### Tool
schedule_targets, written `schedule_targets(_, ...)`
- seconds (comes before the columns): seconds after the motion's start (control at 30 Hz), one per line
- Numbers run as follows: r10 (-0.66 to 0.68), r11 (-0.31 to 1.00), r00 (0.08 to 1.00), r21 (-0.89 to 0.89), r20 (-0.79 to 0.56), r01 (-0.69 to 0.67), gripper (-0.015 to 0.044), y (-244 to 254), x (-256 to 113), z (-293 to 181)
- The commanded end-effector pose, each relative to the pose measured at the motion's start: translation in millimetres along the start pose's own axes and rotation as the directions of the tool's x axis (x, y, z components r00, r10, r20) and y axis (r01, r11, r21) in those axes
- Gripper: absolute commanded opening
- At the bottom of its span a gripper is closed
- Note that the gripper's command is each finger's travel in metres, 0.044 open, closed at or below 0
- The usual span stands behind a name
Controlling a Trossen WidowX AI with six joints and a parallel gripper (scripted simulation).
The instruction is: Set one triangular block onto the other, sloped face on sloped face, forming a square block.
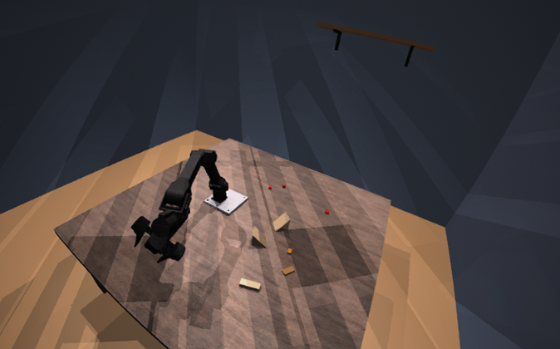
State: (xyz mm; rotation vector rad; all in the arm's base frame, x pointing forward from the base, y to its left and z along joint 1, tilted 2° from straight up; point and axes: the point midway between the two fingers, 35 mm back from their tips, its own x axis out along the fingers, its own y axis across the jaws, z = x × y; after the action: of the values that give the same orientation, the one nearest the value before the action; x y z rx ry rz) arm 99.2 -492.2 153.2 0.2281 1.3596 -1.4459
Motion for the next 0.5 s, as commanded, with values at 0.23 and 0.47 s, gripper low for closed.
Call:
schedule_targets(0.23,0.362,0.775,0.932,-0.554,-0.003,-0.303,0.0440,155.8,-118.7,-34.7)
schedule_targets(0.47,0.524,0.423,0.843,-0.821,-0.123,-0.383,0.0440,229.6,-196.1,-99.8)
